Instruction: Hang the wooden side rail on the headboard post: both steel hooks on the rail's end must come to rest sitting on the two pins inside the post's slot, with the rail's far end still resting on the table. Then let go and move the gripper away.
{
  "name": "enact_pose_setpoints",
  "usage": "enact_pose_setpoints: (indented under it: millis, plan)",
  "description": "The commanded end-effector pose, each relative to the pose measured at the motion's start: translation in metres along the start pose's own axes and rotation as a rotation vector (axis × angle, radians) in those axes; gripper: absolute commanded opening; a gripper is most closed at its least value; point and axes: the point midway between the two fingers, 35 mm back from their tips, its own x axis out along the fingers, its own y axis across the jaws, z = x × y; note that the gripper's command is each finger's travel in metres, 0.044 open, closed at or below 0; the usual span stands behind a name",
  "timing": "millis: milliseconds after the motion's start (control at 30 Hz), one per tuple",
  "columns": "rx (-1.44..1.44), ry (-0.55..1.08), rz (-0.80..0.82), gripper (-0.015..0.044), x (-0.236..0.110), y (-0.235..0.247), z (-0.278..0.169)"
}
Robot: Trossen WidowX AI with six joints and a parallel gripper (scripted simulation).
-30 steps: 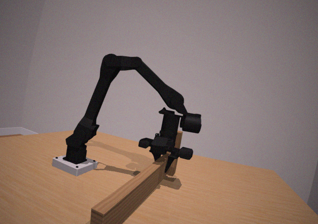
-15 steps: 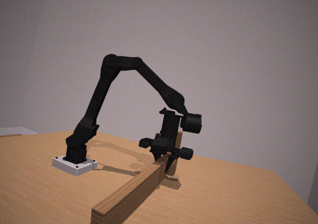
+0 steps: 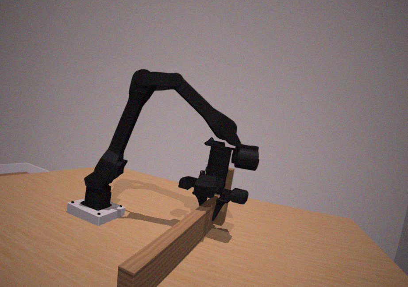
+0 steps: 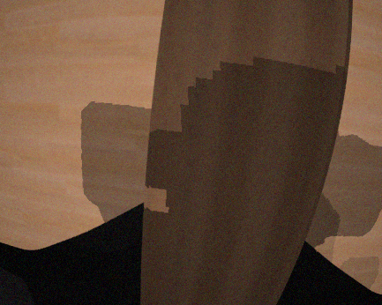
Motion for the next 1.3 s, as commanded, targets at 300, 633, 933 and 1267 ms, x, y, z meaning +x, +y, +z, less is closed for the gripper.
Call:
enact_pose_setpoints:
  millis: [300,633,933,1267]
  plan:
    - [0.006,0.004,0.012,0.0000,-0.0022,0.0020,-0.0029]
    - [0.006,0.005,0.012,0.0000,-0.0010,0.0009,-0.0040]
    - [0.006,0.005,0.012,0.0000,-0.0003,-0.0002,-0.0050]
    - [0.006,0.005,0.012,0.0000,-0.0014,-0.0011,-0.0060]
